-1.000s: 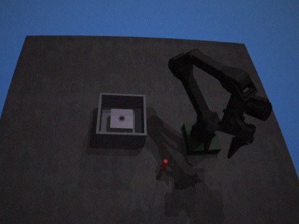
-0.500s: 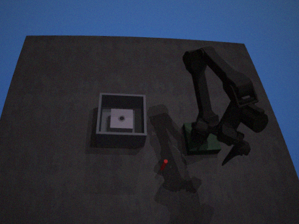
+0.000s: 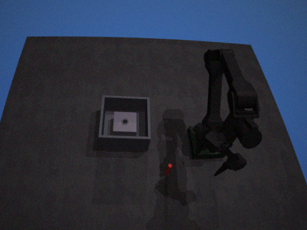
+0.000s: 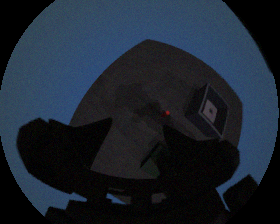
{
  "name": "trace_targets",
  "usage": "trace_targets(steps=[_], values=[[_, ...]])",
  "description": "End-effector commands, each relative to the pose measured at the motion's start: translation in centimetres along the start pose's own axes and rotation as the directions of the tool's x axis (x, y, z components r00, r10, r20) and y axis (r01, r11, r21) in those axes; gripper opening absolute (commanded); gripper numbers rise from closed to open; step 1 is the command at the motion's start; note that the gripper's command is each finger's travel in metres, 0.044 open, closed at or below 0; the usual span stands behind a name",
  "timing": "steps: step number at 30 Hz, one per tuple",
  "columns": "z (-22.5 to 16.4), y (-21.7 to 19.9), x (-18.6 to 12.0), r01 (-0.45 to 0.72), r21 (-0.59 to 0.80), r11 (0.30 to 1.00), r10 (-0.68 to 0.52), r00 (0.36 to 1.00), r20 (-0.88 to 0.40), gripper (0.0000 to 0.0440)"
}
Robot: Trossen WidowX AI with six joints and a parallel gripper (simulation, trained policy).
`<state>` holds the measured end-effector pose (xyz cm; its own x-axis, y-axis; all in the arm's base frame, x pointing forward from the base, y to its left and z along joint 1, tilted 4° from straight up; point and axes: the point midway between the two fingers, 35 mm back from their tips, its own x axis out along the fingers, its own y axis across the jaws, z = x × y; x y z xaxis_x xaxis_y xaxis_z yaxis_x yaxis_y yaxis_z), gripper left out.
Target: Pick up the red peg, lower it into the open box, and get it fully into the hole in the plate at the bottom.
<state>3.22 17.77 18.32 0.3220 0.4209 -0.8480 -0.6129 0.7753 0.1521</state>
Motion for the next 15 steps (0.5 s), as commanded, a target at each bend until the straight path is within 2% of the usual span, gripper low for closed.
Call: trace_targets(steps=[1,8,15], values=[[0.5,-0.1,0.4,0.018,0.103,0.995,-0.016,1.0,-0.021,0.044],[1.5,-1.2,1.7,0.096,0.323,0.942,-0.071,0.994,-0.087,0.044],[2.3,-2.5,3.1,0.188,0.517,0.835,-0.117,0.979,-0.167,0.044]])
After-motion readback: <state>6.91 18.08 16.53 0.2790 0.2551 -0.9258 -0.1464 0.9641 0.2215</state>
